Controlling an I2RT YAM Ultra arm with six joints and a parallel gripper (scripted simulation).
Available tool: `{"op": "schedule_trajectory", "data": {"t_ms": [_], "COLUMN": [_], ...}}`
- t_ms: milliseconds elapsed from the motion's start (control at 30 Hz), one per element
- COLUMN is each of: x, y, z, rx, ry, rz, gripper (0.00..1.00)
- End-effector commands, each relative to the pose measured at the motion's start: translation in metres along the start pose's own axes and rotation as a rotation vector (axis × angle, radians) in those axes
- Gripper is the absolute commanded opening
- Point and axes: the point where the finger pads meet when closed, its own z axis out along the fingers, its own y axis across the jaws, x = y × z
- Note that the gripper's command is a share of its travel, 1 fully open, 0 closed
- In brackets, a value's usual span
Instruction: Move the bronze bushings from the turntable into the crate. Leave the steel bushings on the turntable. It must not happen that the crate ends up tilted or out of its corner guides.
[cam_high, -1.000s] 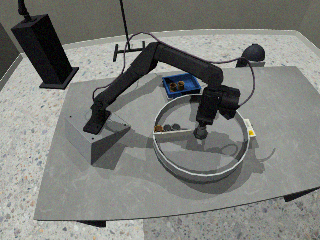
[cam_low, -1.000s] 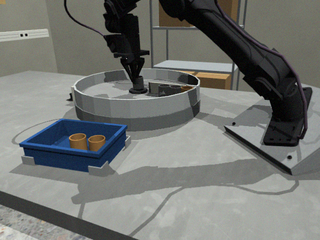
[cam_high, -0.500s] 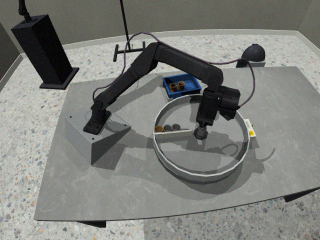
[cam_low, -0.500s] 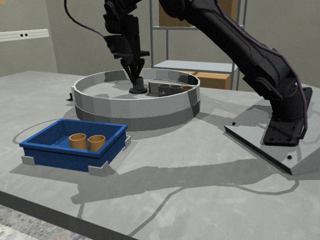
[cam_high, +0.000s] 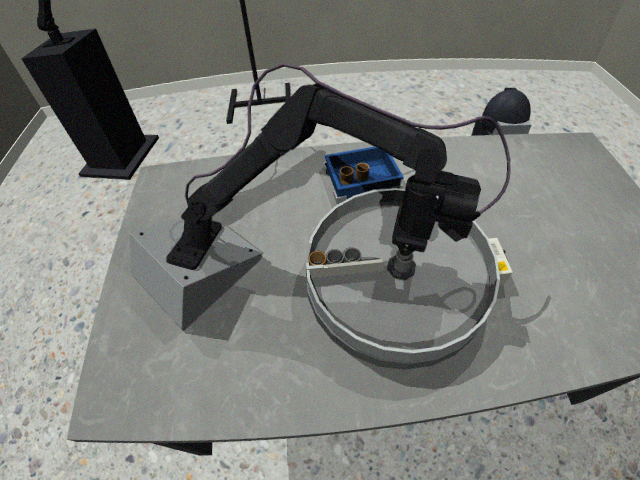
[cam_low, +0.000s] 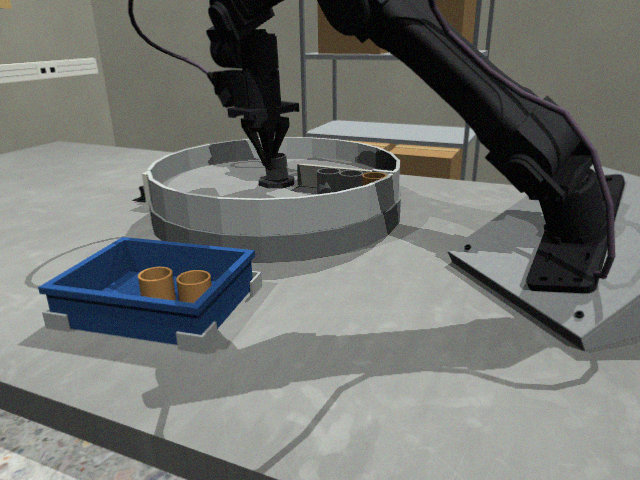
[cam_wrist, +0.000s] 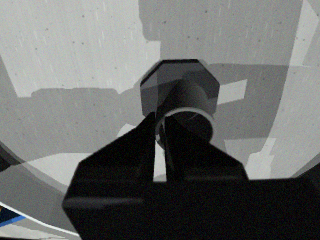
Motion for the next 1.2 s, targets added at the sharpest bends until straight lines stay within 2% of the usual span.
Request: {"op": "schedule_trajectory", "data": {"t_ms": [0, 733, 767, 1167], "x": [-0.0095, -0.0095, -0.0095, -0.0094], "y": [0.0025, 0.0025, 0.0025, 0.0031], "z": [-0.0230, -0.0230, -0.0230, -0.0229], "rx": [0.012, 0.012, 0.012, 0.008], "ry": [-0.070, -0.070, -0.070, -0.070], "rz": [-0.013, -0.013, -0.013, -0.014], "gripper": [0.00, 0.00, 0.16, 0.16]}}
